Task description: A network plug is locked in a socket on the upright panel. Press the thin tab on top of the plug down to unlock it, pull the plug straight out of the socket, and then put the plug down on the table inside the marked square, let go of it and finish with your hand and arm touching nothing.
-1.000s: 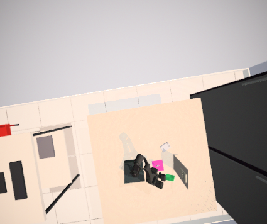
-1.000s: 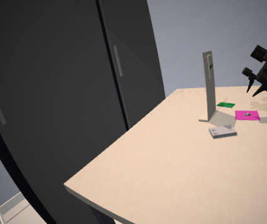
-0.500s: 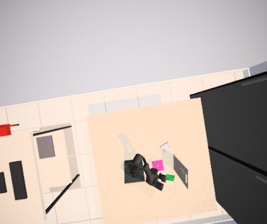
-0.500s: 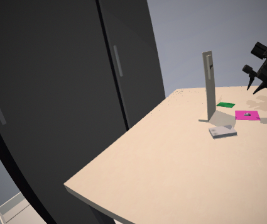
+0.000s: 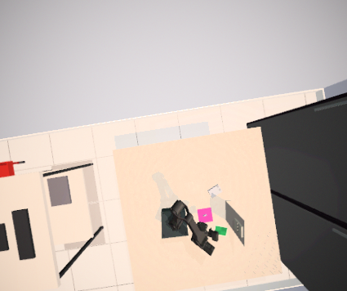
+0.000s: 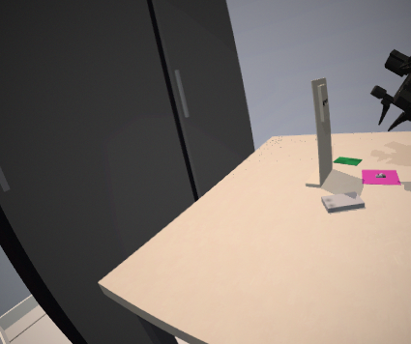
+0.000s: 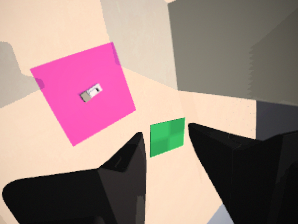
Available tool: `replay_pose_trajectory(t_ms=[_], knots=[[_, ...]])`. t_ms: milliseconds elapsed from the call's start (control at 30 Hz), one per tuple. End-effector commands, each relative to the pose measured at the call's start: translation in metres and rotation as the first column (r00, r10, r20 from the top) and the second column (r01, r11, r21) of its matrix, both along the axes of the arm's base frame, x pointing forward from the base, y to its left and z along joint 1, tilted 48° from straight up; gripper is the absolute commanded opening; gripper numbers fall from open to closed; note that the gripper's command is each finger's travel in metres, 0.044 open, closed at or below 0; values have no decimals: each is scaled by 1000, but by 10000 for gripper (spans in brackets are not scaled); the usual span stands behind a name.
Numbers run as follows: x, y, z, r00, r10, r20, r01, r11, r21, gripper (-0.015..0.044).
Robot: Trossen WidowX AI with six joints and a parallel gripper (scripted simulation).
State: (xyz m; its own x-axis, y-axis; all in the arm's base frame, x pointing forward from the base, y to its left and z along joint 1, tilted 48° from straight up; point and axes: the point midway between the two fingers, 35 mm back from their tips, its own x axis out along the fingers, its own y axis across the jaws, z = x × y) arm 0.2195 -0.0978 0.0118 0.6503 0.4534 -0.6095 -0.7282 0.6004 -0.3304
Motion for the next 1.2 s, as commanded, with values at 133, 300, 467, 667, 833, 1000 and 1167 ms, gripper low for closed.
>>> replay_pose_trajectory(t_ms=[133, 300, 467, 667, 833, 1000, 1167], knots=[[-4, -16, 19, 1000, 1, 10, -2, 1000, 1, 156], [-8, -26, 33, 1000, 1, 15, -1, 1000, 3, 156], [-13, -35, 47, 1000, 0, 22, 0, 1000, 6, 156], [-14, -36, 49, 1000, 0, 23, 0, 1000, 7, 261], [-14, -36, 49, 1000, 0, 23, 0, 1000, 7, 392], [-14, -36, 49, 1000, 0, 23, 0, 1000, 7, 440], [-14, -36, 49, 1000, 0, 23, 0, 1000, 7, 440]])
